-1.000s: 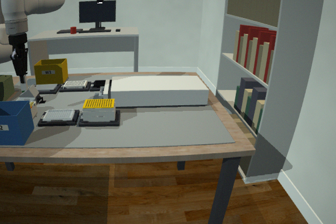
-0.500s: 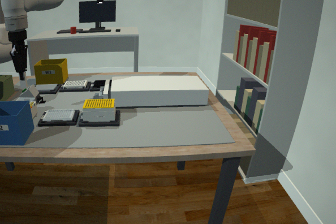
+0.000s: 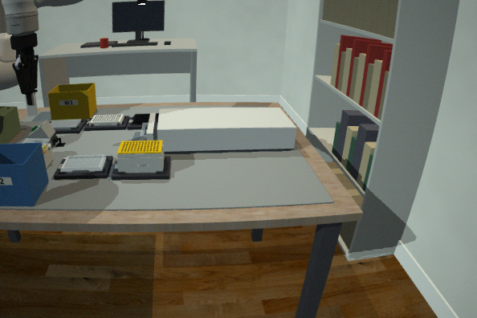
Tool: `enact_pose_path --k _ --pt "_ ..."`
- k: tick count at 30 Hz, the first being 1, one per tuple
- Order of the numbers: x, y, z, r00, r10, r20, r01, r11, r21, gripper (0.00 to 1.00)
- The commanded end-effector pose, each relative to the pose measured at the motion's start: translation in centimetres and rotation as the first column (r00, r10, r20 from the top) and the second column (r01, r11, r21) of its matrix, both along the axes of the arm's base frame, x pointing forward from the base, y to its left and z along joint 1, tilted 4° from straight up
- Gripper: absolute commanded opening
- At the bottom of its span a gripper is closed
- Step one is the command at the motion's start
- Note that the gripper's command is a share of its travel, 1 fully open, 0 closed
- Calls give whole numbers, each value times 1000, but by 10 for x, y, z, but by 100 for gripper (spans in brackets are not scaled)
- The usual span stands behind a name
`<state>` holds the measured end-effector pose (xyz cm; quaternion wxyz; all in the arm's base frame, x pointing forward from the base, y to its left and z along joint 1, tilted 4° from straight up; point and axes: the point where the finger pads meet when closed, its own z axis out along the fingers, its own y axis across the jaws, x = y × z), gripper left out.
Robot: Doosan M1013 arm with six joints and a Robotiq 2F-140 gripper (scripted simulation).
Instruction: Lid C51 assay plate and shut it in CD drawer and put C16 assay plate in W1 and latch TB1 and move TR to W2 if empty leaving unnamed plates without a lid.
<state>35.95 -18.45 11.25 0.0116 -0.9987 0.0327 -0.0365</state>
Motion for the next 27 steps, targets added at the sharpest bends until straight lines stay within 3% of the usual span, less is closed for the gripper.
enact_pose_path --k 1,8,27 --pt "0 0 6 1000 0 0 0 1000 0 0" --pt "-1 0 15 1000 0 0 0 1000 0 0" --pt "-1 0 15 1000 0 0 0 1000 0 0"
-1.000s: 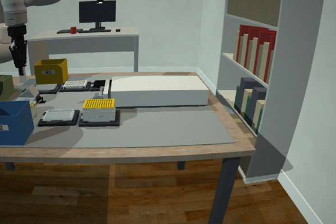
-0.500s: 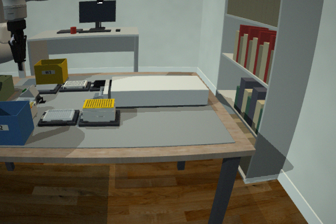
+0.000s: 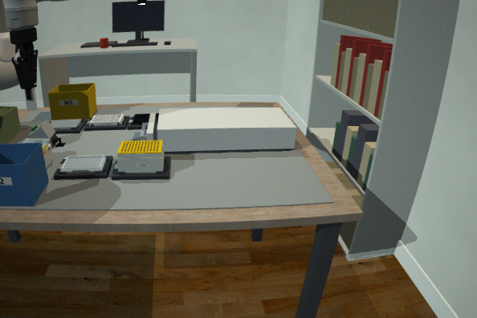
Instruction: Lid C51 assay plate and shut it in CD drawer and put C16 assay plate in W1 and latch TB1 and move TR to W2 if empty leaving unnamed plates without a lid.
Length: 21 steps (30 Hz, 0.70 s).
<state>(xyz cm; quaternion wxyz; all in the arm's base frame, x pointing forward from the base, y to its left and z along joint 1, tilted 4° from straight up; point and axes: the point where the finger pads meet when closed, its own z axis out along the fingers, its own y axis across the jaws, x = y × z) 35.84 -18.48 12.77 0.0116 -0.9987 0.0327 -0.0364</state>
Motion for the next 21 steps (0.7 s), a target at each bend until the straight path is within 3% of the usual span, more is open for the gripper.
enact_pose_path --k 1,10,21 --pt "0 0 0 1000 0 0 0 1000 0 0" --pt "0 0 0 1000 0 0 0 1000 0 0" --pt "-26 3 -35 1000 0 0 0 1000 0 0"
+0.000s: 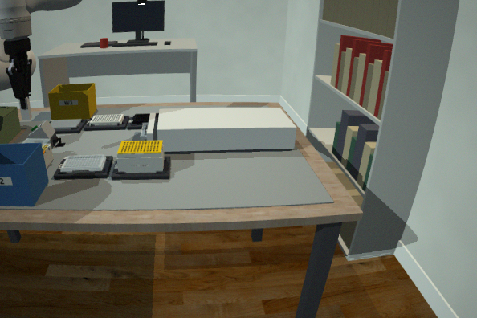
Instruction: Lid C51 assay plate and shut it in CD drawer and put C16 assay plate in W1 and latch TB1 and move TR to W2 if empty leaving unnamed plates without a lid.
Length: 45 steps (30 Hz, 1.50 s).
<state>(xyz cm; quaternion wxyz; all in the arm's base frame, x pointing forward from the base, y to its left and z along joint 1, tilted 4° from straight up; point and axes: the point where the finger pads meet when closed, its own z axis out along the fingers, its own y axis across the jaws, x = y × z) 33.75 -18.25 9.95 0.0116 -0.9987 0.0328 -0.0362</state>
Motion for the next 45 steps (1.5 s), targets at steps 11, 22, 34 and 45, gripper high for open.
enact_pose_path --k 11,22,34,45 --pt "-26 2 -36 1000 0 1 0 1000 0 0" --pt "-30 3 -41 1000 0 1 0 1000 0 0" --pt "-29 3 -51 1000 0 1 0 1000 0 0" --pt "-28 3 -63 1000 0 1 0 1000 0 0"
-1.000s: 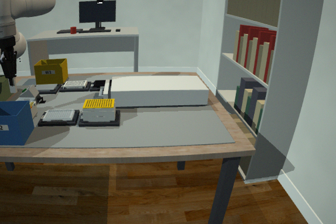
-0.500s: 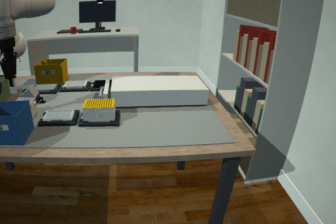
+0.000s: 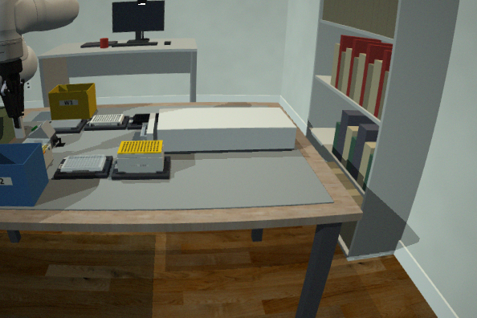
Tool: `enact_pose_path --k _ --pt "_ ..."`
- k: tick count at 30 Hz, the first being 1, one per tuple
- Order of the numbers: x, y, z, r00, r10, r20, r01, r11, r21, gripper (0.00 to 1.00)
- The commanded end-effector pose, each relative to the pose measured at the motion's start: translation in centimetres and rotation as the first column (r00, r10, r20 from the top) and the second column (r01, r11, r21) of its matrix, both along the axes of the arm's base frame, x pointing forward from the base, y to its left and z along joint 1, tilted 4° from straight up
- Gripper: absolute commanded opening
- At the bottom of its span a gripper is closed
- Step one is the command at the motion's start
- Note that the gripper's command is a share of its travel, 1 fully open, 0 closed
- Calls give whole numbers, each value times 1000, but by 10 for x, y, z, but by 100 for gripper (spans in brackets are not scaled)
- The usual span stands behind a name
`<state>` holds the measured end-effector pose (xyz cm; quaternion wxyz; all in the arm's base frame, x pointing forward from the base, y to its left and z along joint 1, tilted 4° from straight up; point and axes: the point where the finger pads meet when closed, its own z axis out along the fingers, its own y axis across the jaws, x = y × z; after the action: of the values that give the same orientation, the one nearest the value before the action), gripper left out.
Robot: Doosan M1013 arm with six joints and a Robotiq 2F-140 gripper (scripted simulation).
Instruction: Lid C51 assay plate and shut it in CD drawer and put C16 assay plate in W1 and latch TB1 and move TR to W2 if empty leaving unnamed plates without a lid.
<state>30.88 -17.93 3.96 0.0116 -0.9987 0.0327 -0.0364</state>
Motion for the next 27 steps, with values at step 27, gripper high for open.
enact_pose_path --k 27 --pt "2 1 -27 1000 0 0 0 1000 0 0"
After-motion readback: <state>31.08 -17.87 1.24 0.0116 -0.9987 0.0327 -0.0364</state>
